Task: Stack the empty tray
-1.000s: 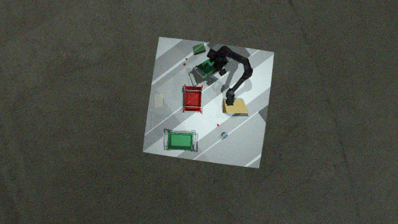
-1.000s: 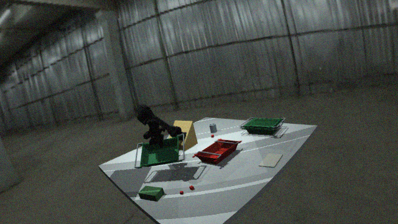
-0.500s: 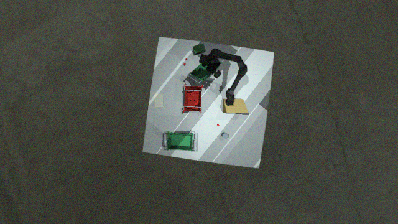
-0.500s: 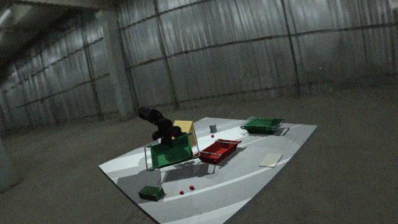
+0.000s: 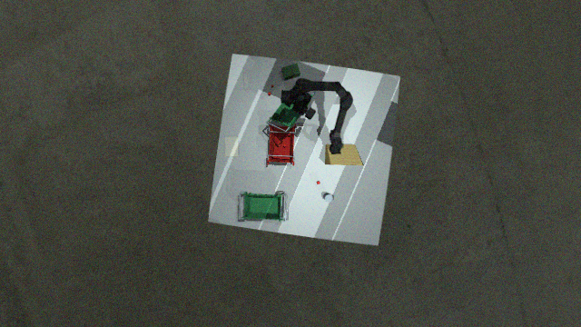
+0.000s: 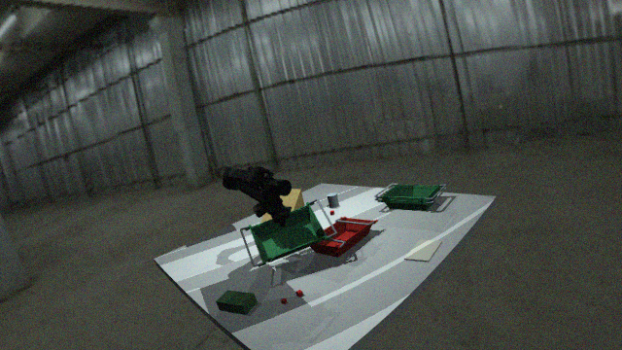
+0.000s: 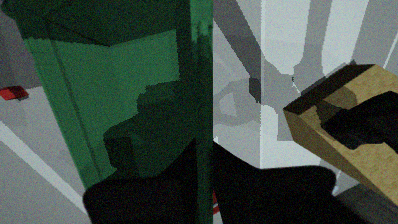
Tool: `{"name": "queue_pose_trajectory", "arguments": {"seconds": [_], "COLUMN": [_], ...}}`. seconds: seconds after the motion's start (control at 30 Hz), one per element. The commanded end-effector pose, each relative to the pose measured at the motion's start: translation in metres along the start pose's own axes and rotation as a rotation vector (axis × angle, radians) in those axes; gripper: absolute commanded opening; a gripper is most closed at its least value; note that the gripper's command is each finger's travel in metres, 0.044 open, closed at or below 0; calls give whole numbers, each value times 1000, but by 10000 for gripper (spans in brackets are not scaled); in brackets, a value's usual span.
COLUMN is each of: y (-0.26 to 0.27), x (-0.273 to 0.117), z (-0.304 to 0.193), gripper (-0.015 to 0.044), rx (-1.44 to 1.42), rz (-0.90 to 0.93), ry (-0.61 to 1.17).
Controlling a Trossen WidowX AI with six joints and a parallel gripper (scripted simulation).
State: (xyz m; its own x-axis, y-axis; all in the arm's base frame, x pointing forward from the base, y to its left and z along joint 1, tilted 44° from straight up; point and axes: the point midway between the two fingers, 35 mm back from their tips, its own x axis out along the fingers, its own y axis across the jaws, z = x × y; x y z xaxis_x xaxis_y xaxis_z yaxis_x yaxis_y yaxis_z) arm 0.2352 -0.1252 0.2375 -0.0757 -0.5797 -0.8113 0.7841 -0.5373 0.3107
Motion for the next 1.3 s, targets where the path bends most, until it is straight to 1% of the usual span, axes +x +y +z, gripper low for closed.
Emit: {"name": "queue_pose_trajectory", "arguments": {"seconds": [0.0,0.63,1.27], "y": [6,-2,-38], "x": [-5,-5,-5], "z": [-18,-109,-196], "gripper": [0,0,0], "rx": [-40,-285,-524], "rz": [24,34,75], "ry": [5,-40,-113]}}
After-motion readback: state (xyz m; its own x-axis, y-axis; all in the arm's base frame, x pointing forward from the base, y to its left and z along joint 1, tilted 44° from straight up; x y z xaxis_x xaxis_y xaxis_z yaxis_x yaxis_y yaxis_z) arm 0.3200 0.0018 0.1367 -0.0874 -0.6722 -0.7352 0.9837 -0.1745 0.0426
